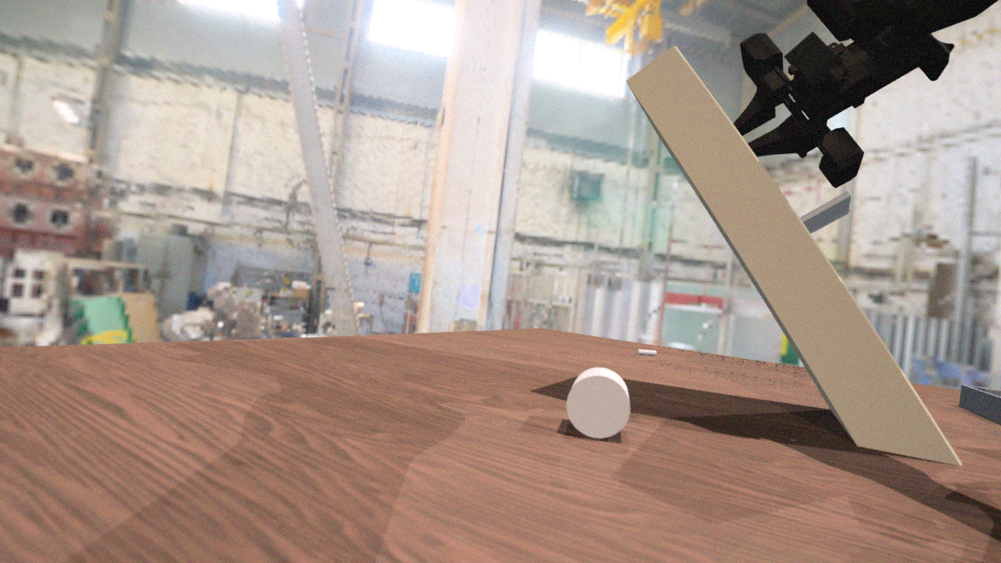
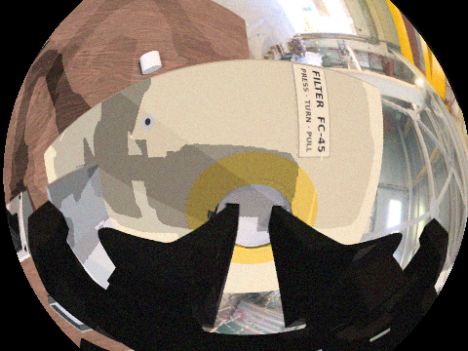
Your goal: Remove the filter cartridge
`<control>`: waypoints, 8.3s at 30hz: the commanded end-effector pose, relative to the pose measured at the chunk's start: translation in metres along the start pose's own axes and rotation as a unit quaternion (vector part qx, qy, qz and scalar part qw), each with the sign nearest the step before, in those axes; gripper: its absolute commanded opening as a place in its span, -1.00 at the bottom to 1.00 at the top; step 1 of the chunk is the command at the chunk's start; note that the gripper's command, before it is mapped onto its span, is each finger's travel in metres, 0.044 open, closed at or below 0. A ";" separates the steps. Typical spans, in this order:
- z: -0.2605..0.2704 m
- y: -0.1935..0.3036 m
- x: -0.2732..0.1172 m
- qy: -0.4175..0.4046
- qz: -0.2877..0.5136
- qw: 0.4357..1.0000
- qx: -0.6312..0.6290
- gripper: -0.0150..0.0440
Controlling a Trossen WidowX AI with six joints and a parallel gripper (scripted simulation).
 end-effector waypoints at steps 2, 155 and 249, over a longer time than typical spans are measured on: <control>0.000 0.000 0.013 -0.008 0.009 1.000 -0.015 -0.49; 0.056 0.016 -0.039 -0.112 0.198 0.726 0.649 0.54; 0.014 0.188 -0.141 0.109 0.328 0.489 0.801 -0.49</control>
Point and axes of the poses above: the point midway between the two fingers, 35 mm back from their tips, its own x axis out along the fingers, its own z axis across the jaws, y = z × x, the point moved 4 cm from there along -x, back along the fingers, and after that the axes turned 10 degrees about x, right-handed, at the moved point
